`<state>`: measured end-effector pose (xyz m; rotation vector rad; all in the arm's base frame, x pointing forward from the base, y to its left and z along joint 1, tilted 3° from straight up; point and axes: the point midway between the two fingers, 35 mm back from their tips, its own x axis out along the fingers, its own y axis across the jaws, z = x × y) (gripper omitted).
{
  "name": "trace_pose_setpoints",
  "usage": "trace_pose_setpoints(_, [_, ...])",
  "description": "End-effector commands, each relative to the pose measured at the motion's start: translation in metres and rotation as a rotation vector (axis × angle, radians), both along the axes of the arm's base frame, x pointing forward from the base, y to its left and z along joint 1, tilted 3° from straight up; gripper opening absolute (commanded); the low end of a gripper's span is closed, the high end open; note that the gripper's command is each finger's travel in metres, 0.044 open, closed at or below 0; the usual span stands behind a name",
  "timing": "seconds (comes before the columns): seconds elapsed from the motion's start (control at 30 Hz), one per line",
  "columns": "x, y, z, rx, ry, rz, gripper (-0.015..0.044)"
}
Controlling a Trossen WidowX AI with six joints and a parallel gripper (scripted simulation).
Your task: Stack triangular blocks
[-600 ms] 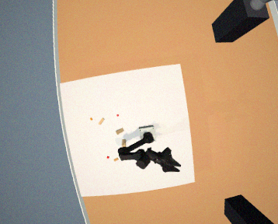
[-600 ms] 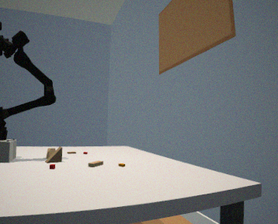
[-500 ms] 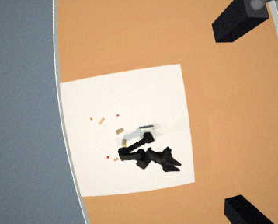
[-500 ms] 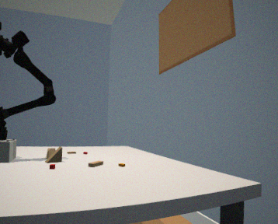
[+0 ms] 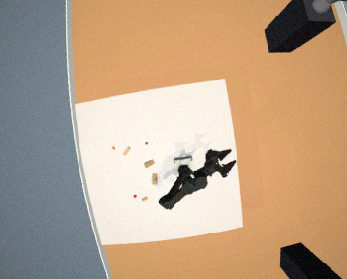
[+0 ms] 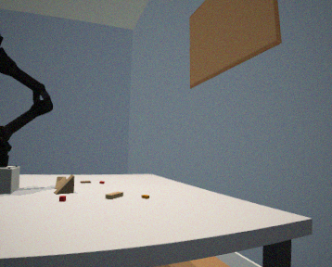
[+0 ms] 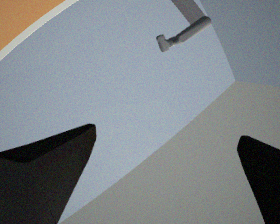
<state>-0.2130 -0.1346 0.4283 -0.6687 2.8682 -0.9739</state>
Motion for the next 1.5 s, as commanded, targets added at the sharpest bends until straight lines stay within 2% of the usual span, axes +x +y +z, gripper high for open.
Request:
trace_pose_setpoints(0.0, [0.012, -0.057, -0.034, 0.074, -0.109, 0.218, 0.044])
trace_pose_setpoints(0.17, [0.048, -0.12, -0.082, 0.19, -0.249, 0.485, 0.044])
trace_pose_setpoints(0.37, [0.116, -0.174, -0.142, 0.356, -0.418, 0.786, 0.044])
trace_pose_setpoints(0.7, [0.252, -0.188, -0.239, 0.688, -0.73, 1.169, 0.044])
trace_pose_setpoints(0.9, [0.336, -0.154, -0.292, 0.974, -0.886, 1.366, 0.044])
trace_pose_setpoints(1.13, [0.411, -0.078, -0.342, 1.373, -1.047, 1.5, 0.044])
trace_pose_setpoints(1.3, [0.443, -0.007, -0.37, 1.698, -1.137, 1.508, 0.044])
trace_pose_setpoints(1.47, [0.453, 0.073, -0.39, 2.063, -1.194, 1.411, 0.044])
